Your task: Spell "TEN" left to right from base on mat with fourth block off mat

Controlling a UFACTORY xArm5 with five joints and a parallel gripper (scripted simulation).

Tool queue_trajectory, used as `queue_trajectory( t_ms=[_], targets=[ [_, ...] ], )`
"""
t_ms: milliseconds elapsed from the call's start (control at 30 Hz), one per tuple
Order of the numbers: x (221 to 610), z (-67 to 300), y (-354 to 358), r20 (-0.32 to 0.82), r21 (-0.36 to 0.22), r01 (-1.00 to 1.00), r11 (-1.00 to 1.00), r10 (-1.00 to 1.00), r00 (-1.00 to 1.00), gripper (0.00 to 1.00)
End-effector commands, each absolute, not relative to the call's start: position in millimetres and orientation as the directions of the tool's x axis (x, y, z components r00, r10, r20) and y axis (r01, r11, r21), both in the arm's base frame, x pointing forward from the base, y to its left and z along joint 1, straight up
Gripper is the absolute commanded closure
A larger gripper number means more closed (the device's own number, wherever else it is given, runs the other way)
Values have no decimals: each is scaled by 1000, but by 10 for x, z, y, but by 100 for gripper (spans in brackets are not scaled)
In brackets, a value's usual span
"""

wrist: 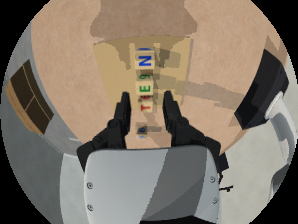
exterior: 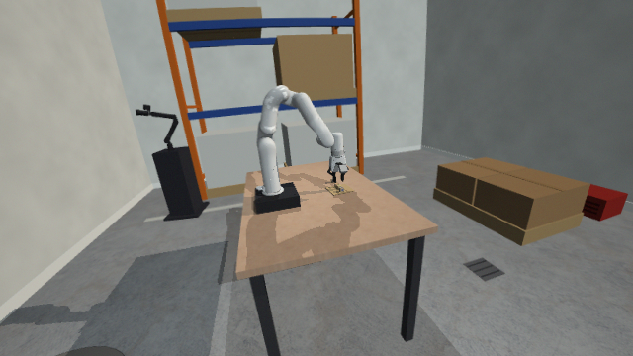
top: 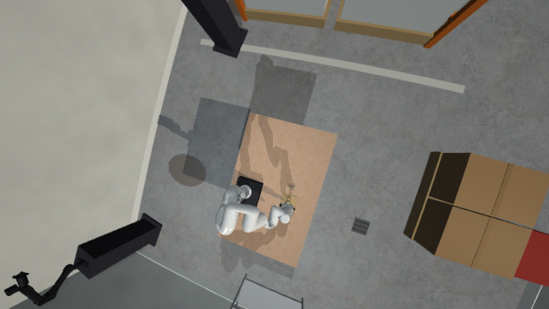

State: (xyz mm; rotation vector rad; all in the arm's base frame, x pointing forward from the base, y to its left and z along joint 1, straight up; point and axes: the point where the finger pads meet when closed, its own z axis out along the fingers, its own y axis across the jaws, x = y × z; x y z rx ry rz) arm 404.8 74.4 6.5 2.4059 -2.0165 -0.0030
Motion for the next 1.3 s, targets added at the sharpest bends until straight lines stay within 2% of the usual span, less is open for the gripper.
queue_trajectory(
  t_ms=[0,1267],
  targets=[
    [4063,12,747,0,-1,-985,-175,-985,175,53],
    [4063,-94,747,0,-1,-985,-175,-985,175,53]
  ],
)
